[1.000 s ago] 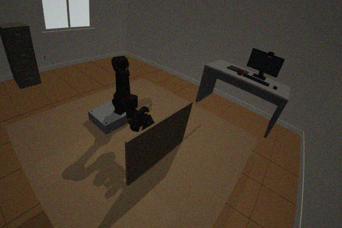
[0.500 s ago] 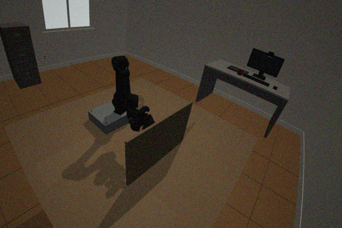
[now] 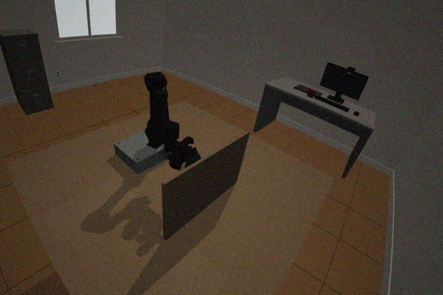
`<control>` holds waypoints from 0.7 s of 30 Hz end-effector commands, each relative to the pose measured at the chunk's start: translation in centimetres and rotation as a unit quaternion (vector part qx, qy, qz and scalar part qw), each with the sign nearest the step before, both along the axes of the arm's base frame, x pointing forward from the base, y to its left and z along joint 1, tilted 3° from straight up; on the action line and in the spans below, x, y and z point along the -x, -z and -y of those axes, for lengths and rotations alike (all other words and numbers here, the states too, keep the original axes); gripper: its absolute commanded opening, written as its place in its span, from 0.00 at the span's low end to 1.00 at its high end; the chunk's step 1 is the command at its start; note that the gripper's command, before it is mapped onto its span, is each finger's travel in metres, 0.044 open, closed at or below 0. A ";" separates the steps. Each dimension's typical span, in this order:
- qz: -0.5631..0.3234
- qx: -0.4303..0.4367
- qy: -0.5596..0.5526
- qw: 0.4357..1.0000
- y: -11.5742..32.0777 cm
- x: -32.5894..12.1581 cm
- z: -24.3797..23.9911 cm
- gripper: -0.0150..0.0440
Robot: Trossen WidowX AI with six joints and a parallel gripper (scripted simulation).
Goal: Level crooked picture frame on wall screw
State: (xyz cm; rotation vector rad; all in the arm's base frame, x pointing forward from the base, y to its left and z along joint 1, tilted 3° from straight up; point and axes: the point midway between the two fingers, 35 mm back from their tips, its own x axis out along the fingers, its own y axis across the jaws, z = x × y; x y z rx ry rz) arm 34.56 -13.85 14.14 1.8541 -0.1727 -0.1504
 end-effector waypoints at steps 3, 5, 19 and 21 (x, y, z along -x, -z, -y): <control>0.007 0.002 0.002 1.000 -0.4 0.0 0.0 0.25; 0.007 0.002 0.002 1.000 -0.4 0.0 0.0 0.25; 0.007 0.002 0.002 1.000 -0.3 0.0 0.1 0.25; 0.007 0.002 0.002 1.000 -0.3 0.0 0.0 0.25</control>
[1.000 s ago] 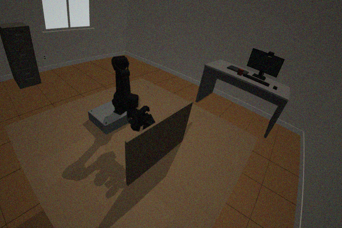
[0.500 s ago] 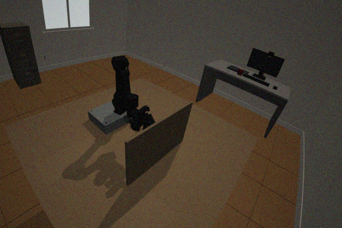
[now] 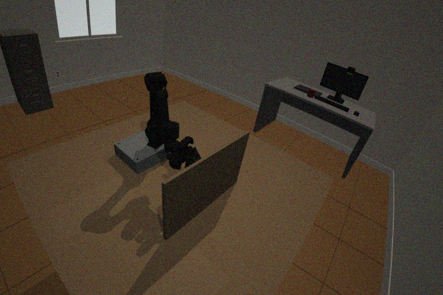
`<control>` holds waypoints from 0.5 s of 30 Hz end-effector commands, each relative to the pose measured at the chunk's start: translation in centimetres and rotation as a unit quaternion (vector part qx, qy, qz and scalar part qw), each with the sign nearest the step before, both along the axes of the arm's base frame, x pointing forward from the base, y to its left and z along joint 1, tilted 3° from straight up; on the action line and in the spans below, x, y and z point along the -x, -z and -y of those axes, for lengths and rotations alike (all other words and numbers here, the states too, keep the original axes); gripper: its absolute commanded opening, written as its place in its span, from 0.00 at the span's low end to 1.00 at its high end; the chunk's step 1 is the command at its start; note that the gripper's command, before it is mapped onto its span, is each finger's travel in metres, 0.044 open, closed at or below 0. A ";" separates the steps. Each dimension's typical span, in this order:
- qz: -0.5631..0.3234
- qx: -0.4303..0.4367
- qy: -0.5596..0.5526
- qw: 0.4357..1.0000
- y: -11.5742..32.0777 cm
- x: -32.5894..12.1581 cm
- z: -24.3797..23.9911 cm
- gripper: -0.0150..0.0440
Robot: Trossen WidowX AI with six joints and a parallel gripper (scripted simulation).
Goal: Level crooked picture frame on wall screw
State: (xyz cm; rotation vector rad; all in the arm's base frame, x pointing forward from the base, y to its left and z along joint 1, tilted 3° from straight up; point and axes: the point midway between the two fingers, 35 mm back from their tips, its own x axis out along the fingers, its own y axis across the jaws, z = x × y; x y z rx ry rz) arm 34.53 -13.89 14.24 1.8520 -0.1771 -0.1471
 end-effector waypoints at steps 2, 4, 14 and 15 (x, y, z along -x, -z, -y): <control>0.005 0.001 0.001 1.000 -0.1 0.0 0.0 0.25; 0.005 0.001 0.001 1.000 0.0 0.0 0.0 0.25; 0.005 0.001 0.001 1.000 0.3 -0.1 -0.2 0.25; 0.005 0.001 0.001 1.000 0.3 -0.1 -0.2 0.25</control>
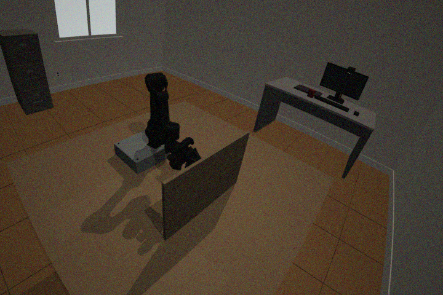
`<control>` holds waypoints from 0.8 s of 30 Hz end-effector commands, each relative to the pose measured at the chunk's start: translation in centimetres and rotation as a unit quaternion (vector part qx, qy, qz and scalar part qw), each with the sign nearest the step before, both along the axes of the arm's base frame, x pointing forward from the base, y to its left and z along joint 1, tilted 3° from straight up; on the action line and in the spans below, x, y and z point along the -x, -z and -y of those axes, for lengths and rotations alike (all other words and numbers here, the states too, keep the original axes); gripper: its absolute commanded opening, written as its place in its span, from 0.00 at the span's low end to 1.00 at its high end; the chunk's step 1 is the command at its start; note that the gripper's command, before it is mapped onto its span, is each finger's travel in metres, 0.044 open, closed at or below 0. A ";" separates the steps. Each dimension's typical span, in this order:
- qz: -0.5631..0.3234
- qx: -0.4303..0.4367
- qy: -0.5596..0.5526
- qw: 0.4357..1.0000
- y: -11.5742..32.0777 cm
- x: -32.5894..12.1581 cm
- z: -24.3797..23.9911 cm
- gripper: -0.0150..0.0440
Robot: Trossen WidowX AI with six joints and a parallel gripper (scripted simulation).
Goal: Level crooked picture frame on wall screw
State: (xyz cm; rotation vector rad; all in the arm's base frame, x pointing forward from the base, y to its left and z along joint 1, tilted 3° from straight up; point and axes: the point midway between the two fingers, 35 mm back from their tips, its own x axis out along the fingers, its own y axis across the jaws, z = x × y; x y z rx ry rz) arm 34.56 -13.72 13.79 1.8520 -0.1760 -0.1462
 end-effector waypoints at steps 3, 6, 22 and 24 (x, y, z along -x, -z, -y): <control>0.005 0.000 0.001 1.000 0.0 0.0 0.0 0.25; 0.002 0.001 0.000 1.000 0.1 0.0 0.0 0.25; -0.001 0.007 0.000 1.000 0.2 0.0 -0.1 0.25; -0.005 0.025 0.000 1.000 0.2 0.0 -0.1 0.25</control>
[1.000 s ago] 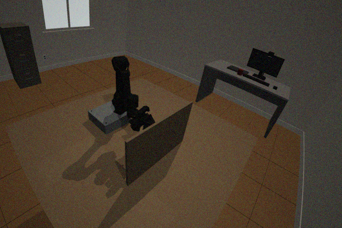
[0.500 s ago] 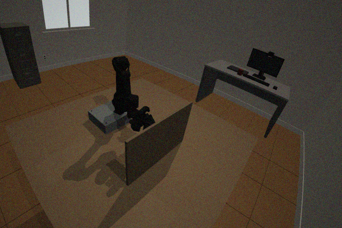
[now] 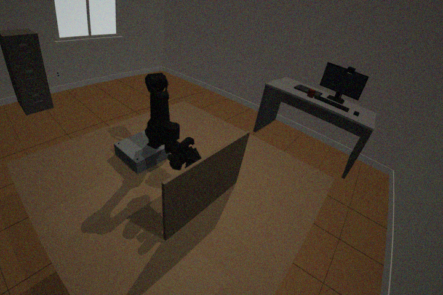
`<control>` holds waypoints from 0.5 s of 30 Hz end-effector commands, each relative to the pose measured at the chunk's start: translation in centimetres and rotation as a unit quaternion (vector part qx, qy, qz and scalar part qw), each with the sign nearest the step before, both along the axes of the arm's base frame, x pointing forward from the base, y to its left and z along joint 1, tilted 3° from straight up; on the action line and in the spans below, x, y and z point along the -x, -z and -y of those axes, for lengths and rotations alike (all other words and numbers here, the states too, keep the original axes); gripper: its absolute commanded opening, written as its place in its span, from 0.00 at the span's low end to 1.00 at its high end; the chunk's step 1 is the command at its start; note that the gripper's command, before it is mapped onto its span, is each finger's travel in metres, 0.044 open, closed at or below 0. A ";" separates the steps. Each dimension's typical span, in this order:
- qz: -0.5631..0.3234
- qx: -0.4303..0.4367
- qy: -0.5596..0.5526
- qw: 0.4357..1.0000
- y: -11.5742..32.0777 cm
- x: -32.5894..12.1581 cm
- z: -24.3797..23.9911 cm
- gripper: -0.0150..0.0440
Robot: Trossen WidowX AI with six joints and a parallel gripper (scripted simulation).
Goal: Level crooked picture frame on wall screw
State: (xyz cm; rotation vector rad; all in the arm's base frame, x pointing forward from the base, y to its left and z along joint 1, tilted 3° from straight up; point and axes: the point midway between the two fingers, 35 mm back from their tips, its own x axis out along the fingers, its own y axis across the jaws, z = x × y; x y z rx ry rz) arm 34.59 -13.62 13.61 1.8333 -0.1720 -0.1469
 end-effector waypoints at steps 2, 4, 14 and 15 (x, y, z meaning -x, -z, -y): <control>-0.004 0.024 0.000 1.000 0.0 0.0 0.0 0.25; -0.005 0.028 0.000 1.000 0.0 0.0 -0.1 0.25; -0.008 0.042 0.000 0.999 0.1 0.0 -0.1 0.25; -0.008 0.042 0.000 0.999 0.1 0.0 -0.1 0.25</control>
